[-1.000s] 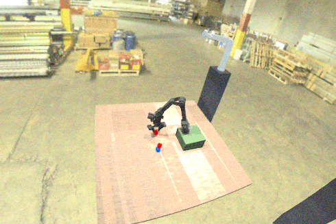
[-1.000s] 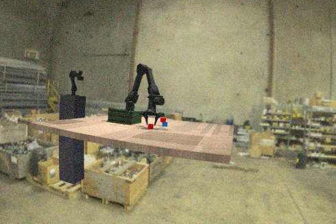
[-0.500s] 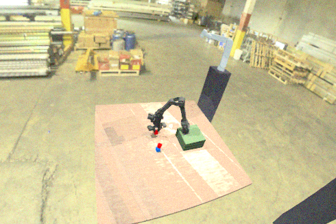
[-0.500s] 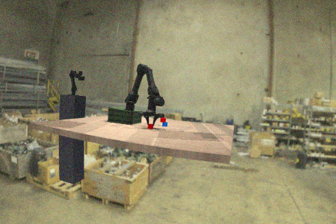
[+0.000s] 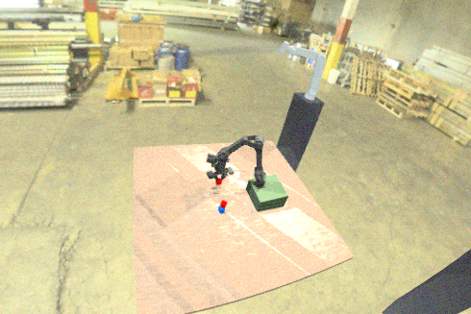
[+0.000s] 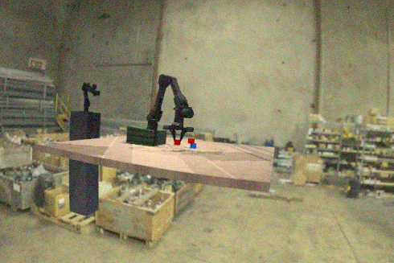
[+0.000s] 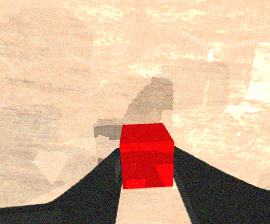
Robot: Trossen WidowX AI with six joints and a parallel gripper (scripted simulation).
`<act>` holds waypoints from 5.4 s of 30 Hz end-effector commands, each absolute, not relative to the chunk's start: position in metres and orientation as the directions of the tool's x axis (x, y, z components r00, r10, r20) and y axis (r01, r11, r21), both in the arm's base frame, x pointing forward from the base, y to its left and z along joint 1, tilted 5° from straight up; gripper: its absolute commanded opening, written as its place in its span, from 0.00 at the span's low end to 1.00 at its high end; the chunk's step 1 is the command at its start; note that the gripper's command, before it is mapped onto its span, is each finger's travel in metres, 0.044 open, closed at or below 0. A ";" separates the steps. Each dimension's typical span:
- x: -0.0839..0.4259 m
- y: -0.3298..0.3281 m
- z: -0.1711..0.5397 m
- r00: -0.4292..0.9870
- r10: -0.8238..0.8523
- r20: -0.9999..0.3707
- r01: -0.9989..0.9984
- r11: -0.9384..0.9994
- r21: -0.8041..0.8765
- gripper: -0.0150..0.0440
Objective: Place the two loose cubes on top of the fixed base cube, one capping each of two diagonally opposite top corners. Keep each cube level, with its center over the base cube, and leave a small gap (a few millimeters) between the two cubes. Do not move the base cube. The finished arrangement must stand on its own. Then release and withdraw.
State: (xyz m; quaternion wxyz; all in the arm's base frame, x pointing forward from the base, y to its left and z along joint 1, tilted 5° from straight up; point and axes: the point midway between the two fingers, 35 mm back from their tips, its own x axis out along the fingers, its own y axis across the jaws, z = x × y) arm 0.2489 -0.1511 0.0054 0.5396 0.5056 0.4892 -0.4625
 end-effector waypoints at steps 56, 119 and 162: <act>0.292 -0.059 0.073 0.100 0.003 -0.995 0.487 0.872 0.052 0.43; 0.311 0.077 0.042 0.108 0.017 -0.994 -0.654 0.754 -0.058 0.43; 0.316 0.078 0.011 0.108 0.017 -0.994 -0.651 0.757 -0.057 0.43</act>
